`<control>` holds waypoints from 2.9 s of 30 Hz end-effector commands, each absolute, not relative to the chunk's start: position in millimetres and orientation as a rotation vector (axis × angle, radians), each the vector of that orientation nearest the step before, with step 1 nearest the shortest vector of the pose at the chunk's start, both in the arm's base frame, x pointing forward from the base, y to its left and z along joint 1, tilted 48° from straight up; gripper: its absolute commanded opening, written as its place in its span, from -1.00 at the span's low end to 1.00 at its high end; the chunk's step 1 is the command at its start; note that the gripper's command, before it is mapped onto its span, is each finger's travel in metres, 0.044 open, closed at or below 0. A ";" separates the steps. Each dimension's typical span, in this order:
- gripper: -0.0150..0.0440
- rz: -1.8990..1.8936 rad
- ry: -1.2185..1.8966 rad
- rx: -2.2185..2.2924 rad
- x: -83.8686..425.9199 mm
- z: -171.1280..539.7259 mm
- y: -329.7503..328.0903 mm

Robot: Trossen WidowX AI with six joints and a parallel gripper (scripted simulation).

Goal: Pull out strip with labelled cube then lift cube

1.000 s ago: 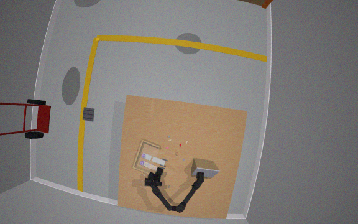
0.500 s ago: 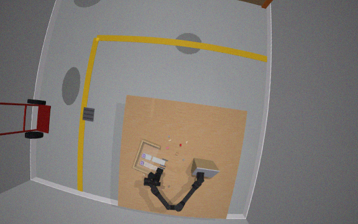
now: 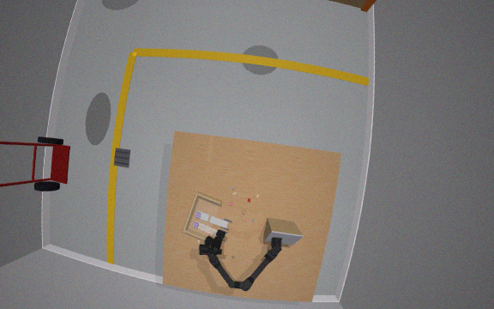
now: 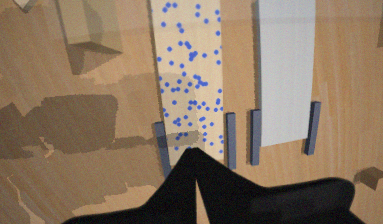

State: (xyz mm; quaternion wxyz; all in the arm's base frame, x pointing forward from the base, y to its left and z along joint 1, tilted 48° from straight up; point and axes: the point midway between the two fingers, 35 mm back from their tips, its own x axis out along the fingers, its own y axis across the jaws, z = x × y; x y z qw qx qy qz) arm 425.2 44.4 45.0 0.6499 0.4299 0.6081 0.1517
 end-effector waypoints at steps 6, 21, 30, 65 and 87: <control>-0.49 0.337 1.401 0.981 424.2 28.7 56.9; -0.49 0.339 1.401 0.984 424.8 14.8 71.9; -0.49 0.339 1.401 0.984 424.8 14.8 71.9; -0.49 0.339 1.401 0.984 425.0 14.0 72.8; -0.49 0.339 1.401 0.984 425.3 13.0 73.8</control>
